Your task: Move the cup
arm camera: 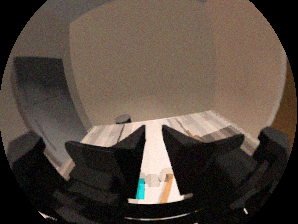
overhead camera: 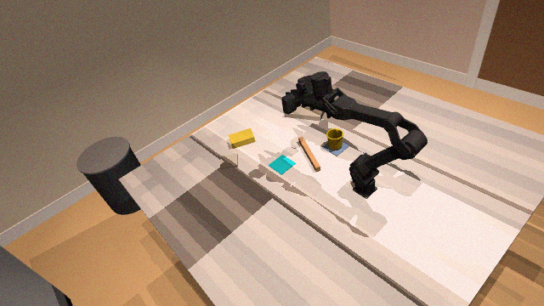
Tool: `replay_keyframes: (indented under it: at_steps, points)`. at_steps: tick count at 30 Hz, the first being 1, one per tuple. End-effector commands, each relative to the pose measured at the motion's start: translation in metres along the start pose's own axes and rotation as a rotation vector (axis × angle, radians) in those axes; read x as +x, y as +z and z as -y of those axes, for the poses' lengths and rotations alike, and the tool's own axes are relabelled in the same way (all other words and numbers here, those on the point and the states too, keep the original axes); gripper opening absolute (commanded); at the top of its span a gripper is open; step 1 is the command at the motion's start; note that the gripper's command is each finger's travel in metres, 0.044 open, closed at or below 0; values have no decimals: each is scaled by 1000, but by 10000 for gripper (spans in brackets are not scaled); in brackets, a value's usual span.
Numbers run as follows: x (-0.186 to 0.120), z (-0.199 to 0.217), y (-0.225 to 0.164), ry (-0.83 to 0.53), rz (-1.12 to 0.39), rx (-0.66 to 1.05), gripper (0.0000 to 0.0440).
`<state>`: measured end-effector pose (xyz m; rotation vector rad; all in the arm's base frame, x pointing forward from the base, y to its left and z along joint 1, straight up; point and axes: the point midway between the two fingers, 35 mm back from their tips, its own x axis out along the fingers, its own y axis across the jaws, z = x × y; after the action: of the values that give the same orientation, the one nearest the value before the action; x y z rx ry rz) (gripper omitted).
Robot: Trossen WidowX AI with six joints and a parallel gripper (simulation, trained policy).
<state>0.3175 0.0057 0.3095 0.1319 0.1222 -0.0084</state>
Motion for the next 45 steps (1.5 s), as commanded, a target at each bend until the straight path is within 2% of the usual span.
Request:
replay_keyframes:
  at_steps: [1,12,22,45]
  points:
    - [1,-4,-2,6,-46,30,98]
    - [1,-15,-15,14,-231,113,117]
    - [-2,-21,-30,-9,-407,159,117]
    - [-22,-17,-64,-122,-807,163,132]
